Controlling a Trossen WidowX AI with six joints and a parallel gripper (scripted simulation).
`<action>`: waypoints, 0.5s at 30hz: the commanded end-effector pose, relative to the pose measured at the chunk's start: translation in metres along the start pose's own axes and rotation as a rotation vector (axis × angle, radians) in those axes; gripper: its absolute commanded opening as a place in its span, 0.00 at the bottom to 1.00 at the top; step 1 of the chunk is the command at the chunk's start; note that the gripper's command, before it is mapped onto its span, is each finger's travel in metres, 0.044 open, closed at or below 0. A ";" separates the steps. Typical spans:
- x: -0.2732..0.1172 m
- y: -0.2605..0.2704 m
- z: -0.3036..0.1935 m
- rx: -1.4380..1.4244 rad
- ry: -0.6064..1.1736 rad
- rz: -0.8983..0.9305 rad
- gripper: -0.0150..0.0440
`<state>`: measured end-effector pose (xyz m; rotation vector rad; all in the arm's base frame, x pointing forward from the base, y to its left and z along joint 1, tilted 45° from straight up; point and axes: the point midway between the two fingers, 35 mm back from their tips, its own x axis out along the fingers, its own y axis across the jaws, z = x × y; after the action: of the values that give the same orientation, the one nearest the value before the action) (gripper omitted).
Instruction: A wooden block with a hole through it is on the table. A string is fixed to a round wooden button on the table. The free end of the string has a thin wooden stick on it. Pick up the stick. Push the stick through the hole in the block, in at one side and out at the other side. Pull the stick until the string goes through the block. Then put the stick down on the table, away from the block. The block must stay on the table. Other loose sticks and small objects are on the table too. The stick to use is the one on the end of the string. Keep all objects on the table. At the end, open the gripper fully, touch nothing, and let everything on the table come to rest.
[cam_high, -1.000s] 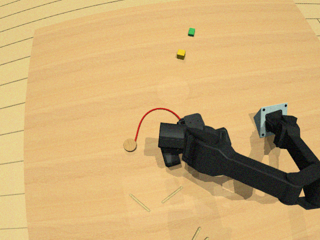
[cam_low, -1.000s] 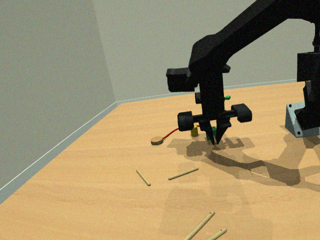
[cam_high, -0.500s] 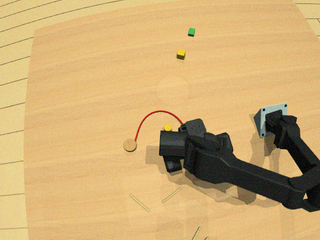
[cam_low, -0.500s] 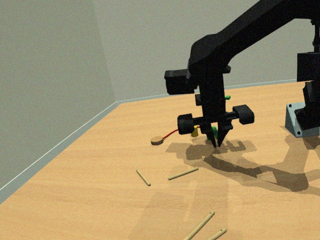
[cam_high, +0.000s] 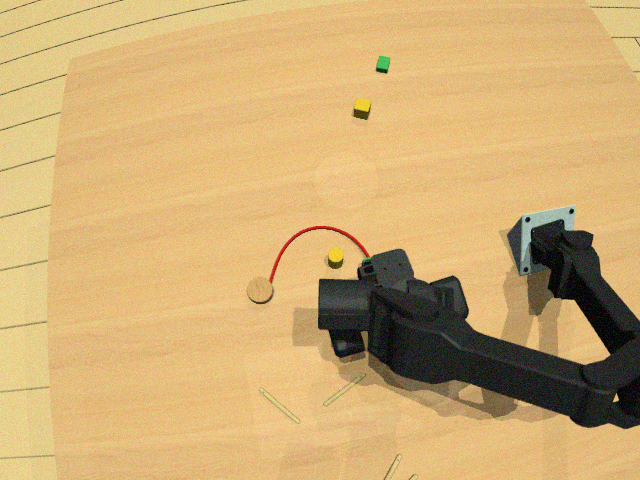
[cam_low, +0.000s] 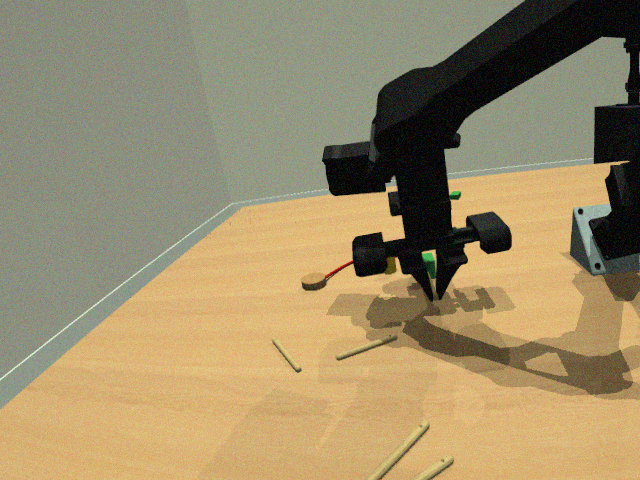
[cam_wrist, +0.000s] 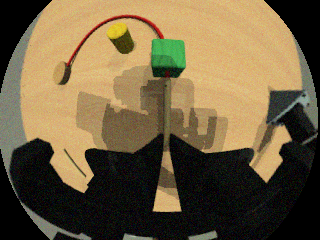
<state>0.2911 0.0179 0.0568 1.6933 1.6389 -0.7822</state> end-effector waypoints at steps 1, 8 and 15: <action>-0.003 0.003 -0.006 -0.003 0.000 0.003 0.25; -0.004 0.003 -0.013 -0.004 0.000 -0.007 0.25; -0.004 0.003 -0.021 -0.005 0.000 -0.017 0.25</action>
<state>0.2914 0.0291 0.0680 1.6770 1.6596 -0.7890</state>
